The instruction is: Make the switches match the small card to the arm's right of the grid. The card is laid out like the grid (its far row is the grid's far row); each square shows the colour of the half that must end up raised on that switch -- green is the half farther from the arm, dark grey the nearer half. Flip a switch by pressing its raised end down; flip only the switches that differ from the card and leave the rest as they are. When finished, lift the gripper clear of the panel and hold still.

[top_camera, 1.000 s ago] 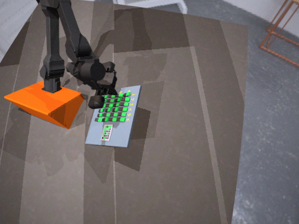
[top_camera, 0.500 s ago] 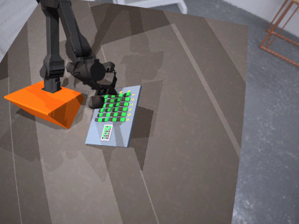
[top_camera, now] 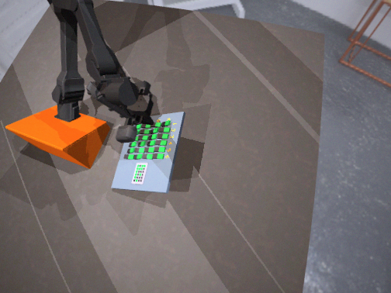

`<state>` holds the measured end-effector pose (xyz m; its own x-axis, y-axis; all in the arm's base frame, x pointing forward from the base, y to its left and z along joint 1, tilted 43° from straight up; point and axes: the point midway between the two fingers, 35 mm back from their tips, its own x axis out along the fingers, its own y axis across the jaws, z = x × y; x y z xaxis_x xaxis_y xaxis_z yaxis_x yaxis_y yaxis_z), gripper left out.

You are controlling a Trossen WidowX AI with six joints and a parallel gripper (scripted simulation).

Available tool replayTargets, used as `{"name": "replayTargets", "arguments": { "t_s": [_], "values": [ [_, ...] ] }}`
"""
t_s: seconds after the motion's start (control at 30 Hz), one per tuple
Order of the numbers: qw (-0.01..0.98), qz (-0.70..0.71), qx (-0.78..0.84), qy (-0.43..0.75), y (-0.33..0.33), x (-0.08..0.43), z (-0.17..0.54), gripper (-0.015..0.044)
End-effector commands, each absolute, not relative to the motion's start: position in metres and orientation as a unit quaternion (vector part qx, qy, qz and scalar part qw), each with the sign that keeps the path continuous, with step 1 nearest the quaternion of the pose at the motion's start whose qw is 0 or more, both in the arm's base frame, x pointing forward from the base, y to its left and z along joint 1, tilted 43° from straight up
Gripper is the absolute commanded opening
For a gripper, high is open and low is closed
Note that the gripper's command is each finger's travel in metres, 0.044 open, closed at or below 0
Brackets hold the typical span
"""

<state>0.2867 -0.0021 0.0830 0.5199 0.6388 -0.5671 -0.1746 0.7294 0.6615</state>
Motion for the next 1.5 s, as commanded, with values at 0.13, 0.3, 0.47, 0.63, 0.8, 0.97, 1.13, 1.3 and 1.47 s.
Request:
{"name": "replayTargets", "arguments": {
  "t_s": [0.13, 0.3, 0.47, 0.63, 0.8, 0.97, 1.13, 1.3, 1.47],
  "values": [
    [0.827, 0.244, 0.275, 0.426, -0.001, 0.287, 0.081, 0.0],
    [0.827, 0.244, 0.275, 0.426, -0.001, 0.287, 0.08, 0.0],
    [0.827, 0.244, 0.275, 0.426, -0.001, 0.288, 0.08, 0.0],
    [0.827, 0.244, 0.275, 0.426, 0.0, 0.288, 0.08, 0.0],
    [0.827, 0.244, 0.275, 0.426, 0.0, 0.288, 0.079, 0.0],
    [0.827, 0.244, 0.275, 0.426, 0.001, 0.289, 0.079, 0.0],
    [0.827, 0.245, 0.273, 0.425, 0.0, 0.288, 0.081, 0.0],
    [0.822, 0.244, 0.27, 0.437, -0.033, 0.266, 0.106, 0.0],
    [0.821, 0.247, 0.271, 0.438, -0.042, 0.257, 0.116, 0.0]
  ]
}}
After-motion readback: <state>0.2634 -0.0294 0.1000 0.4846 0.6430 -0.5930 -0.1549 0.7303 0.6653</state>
